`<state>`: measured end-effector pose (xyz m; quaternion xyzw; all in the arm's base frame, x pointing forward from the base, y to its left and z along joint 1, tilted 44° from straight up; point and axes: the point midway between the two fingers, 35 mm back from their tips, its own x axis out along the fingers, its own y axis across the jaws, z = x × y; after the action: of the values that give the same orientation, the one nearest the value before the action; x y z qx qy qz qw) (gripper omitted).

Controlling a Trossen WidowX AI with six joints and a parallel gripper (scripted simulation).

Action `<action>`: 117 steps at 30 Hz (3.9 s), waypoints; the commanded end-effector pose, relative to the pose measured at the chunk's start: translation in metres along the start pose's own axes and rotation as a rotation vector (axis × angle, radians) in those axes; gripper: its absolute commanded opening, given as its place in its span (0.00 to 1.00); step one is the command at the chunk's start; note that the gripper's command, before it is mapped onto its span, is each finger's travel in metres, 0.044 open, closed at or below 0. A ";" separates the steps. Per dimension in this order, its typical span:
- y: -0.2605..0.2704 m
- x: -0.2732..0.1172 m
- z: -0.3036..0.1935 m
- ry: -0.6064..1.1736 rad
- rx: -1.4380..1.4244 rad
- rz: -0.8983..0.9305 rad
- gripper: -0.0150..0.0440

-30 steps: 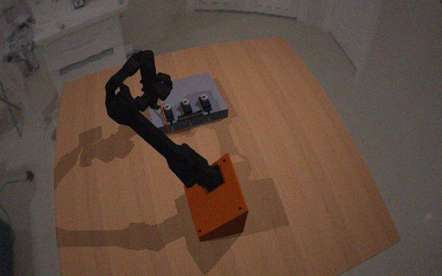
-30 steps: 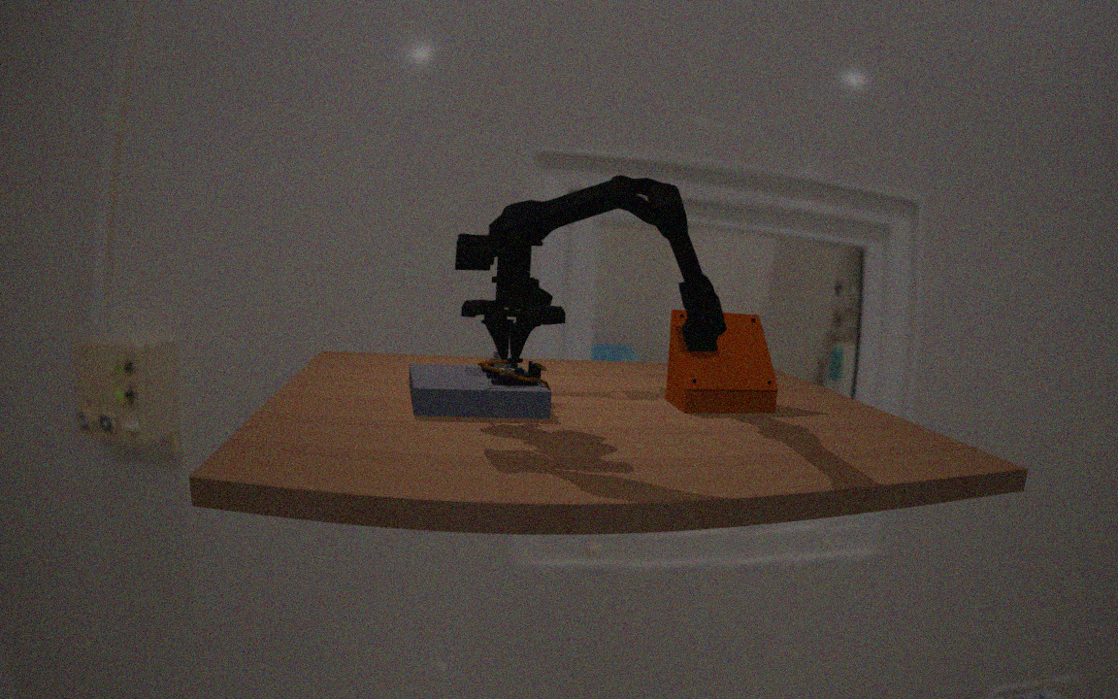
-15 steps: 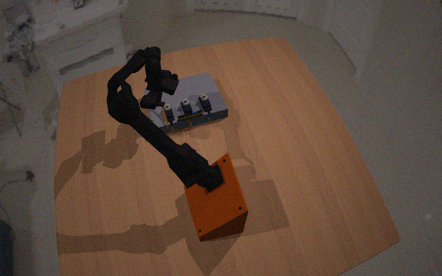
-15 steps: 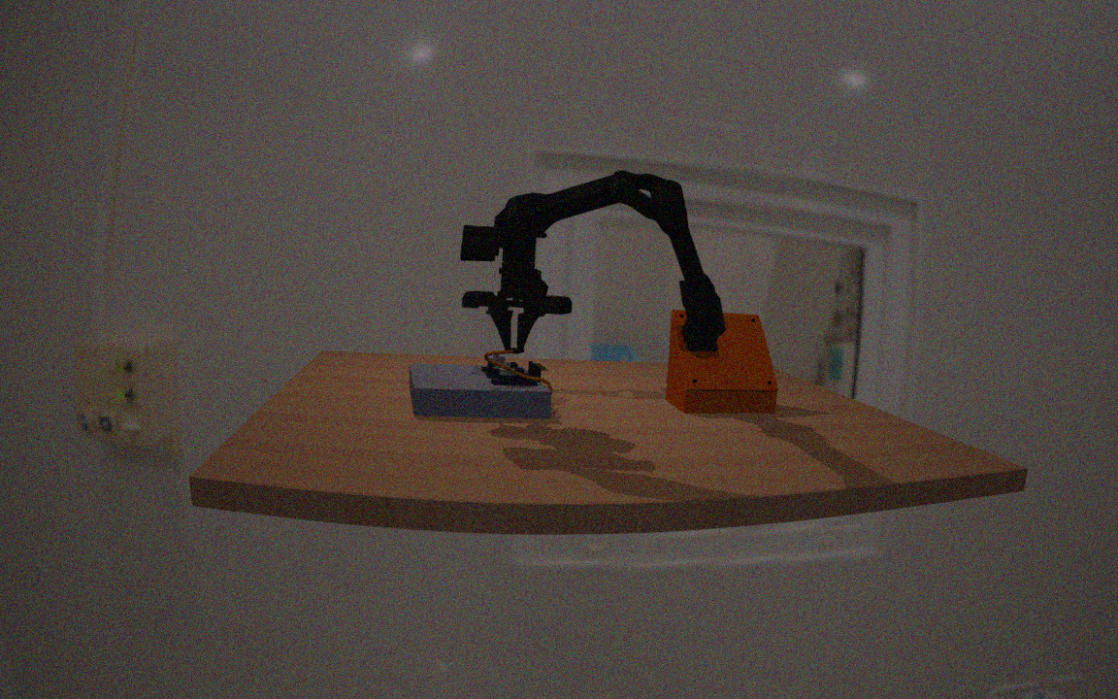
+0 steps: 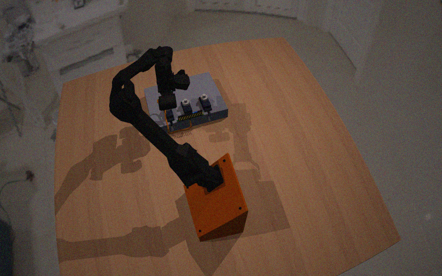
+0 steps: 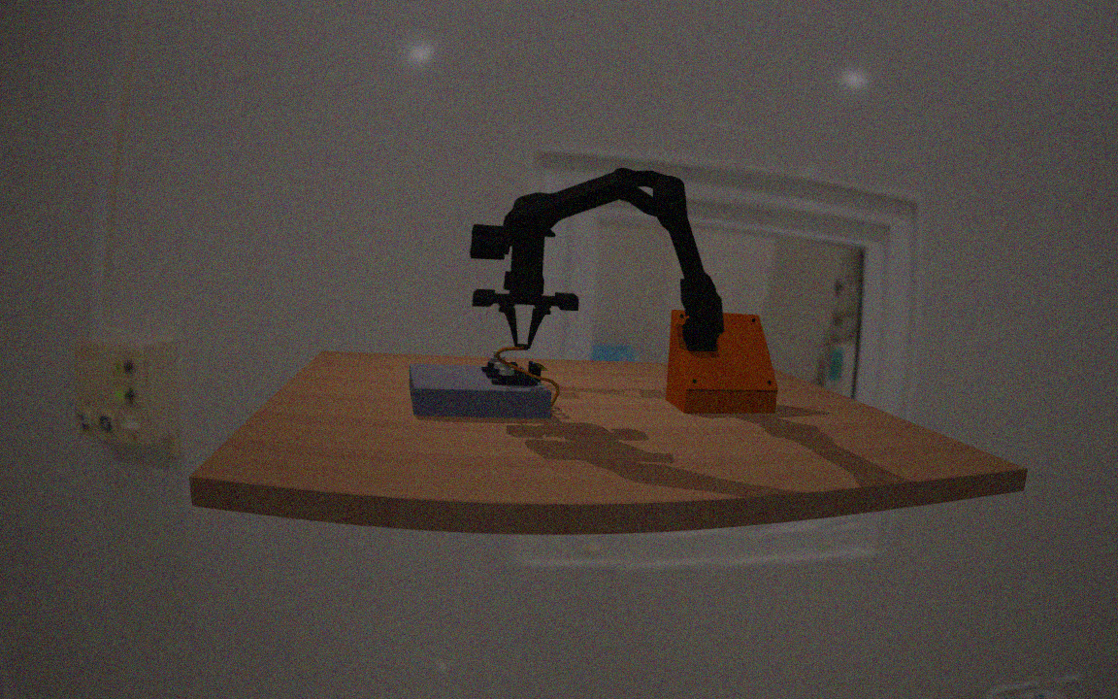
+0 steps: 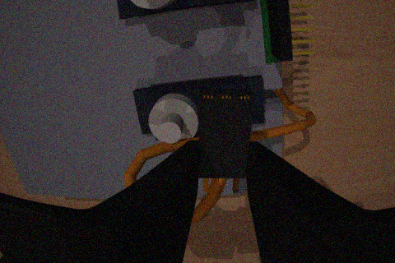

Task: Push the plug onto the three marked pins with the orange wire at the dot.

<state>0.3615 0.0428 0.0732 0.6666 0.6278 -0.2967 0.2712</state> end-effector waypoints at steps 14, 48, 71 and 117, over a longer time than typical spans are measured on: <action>-0.024 -0.001 0.039 -0.011 -0.462 -0.002 0.25; -0.086 0.003 0.098 0.003 -1.408 -0.006 0.25; -0.108 0.046 0.109 0.013 -1.702 0.003 0.25; -0.053 0.044 0.100 0.012 -1.704 0.005 0.25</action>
<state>0.3008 0.0029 -0.0278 0.2352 0.6384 0.2818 0.6766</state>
